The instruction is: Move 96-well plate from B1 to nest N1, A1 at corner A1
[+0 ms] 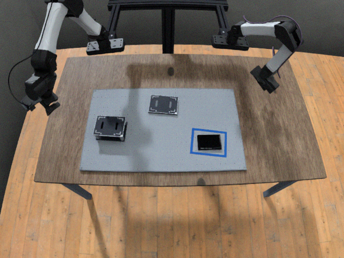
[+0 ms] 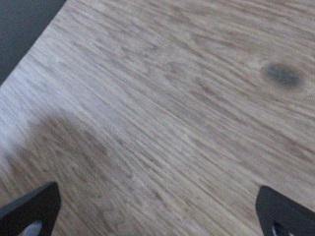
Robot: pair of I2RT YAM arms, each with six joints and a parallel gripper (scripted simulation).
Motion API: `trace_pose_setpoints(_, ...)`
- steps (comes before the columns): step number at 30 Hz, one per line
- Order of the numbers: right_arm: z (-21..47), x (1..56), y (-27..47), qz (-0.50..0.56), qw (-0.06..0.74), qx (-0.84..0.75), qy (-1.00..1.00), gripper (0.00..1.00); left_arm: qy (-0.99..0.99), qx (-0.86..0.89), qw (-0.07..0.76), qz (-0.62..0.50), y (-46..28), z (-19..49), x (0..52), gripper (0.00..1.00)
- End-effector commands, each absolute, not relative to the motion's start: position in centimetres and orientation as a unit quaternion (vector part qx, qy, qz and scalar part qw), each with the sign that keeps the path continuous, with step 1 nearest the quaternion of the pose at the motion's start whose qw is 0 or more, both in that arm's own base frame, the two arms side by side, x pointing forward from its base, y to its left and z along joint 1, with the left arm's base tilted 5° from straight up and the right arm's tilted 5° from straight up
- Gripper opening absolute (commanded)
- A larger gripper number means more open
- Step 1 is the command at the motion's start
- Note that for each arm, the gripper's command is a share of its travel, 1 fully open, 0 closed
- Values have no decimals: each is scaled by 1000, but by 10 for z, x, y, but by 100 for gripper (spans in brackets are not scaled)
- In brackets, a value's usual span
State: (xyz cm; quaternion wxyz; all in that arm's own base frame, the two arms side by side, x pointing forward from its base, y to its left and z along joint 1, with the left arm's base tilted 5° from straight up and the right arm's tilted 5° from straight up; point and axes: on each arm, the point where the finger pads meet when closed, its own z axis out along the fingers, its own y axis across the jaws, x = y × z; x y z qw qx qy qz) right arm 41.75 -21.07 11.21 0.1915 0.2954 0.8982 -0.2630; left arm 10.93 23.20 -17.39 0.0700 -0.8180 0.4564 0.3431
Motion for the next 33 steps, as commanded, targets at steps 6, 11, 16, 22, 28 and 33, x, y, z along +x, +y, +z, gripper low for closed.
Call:
trace_pose_setpoints(6, 121, 421, -211, -263, 203, 297, 895, 100, 452, -820, 74, 342, 235, -172, 111, 100)
trace_pose_setpoints(11, 121, 421, -211, -263, 203, 297, 895, 100, 452, -820, 74, 342, 235, -172, 111, 100)
trace_pose_setpoints(16, 121, 421, -211, -263, 203, 297, 895, 100, 452, -820, 74, 342, 235, -172, 111, 100)
trace_pose_setpoints(22, 124, 424, -206, -254, 220, 291, 896, 100, 464, -817, 87, 331, 236, -171, 121, 100)
trace_pose_setpoints(28, 118, 422, -191, -234, 239, 275, 901, 100, 520, -786, 106, 317, 220, -168, 142, 100)
trace_pose_setpoints(33, 104, 415, -169, -208, 255, 252, 910, 100, 600, -731, 122, 300, 192, -166, 168, 100)
